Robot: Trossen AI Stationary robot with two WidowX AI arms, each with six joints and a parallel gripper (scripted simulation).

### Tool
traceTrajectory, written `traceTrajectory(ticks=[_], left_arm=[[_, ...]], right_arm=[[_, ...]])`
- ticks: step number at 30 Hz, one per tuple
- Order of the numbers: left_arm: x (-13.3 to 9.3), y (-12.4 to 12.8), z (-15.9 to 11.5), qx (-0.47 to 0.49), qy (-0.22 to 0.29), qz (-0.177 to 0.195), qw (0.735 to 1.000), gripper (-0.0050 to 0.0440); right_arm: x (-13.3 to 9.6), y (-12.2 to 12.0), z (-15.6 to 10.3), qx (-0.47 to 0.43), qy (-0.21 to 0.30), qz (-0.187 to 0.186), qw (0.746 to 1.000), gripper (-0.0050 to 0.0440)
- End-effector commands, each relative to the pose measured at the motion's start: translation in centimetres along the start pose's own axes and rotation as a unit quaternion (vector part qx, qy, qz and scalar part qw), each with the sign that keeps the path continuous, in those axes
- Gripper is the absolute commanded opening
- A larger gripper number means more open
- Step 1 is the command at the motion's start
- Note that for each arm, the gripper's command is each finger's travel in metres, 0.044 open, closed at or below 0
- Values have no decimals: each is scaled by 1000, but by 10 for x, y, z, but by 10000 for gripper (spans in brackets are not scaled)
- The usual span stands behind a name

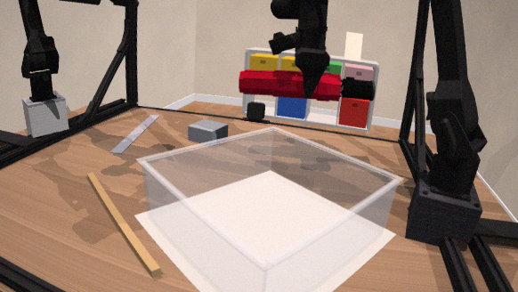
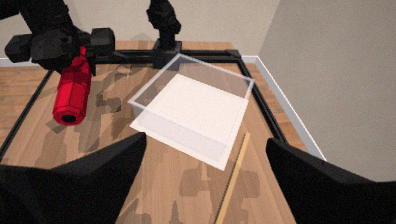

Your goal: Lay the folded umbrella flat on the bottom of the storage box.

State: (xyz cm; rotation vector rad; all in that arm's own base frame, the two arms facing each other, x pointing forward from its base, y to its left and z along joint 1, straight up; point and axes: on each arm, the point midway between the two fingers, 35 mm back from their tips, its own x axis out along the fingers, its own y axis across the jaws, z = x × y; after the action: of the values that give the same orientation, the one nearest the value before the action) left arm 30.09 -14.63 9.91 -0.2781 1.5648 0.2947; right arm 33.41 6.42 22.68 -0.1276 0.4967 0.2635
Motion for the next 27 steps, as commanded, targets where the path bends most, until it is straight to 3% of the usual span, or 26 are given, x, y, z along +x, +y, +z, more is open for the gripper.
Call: traceTrajectory(ticks=[1, 11, 27], left_arm=[[-5, -1, 1, -19, -4, -6, 1000, 0], [-6, 25, 19, -22, -4, -7, 1000, 0], [-6, 103, 53, -30, -4, -8, 1000, 0]], right_arm=[[0, 0, -1, -1, 1, -1, 1000, 400], [0, 0, -1, -1, 1, -1, 1000, 400], [0, 0, -1, -1, 1, -1, 1000, 400]])
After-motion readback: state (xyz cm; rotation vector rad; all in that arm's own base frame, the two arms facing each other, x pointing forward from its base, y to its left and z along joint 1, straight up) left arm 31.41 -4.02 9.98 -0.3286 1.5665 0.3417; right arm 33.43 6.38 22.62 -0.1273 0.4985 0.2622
